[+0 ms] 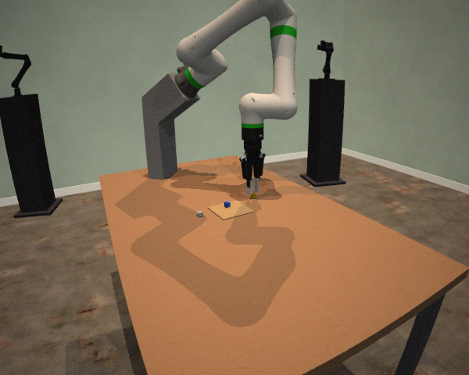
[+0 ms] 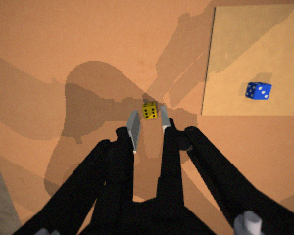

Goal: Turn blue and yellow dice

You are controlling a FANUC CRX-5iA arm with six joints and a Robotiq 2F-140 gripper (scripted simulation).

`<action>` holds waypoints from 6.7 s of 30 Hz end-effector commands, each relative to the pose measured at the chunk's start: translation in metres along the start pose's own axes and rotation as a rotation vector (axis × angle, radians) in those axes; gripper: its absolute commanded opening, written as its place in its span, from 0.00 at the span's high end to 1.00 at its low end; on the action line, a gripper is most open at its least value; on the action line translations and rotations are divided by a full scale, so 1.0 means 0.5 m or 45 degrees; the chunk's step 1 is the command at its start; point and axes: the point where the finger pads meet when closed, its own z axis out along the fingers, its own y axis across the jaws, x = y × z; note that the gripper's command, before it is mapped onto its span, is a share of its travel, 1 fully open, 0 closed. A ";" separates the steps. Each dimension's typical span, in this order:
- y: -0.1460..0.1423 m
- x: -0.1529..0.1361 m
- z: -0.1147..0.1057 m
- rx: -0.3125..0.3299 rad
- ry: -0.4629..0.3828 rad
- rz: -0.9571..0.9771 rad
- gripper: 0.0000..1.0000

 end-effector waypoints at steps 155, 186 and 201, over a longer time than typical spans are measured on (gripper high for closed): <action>-0.009 0.004 -0.149 0.001 0.001 1.116 0.91; -0.007 -0.009 -0.135 0.042 -0.088 1.895 0.91; 0.001 0.007 -0.131 0.383 -0.420 1.861 0.91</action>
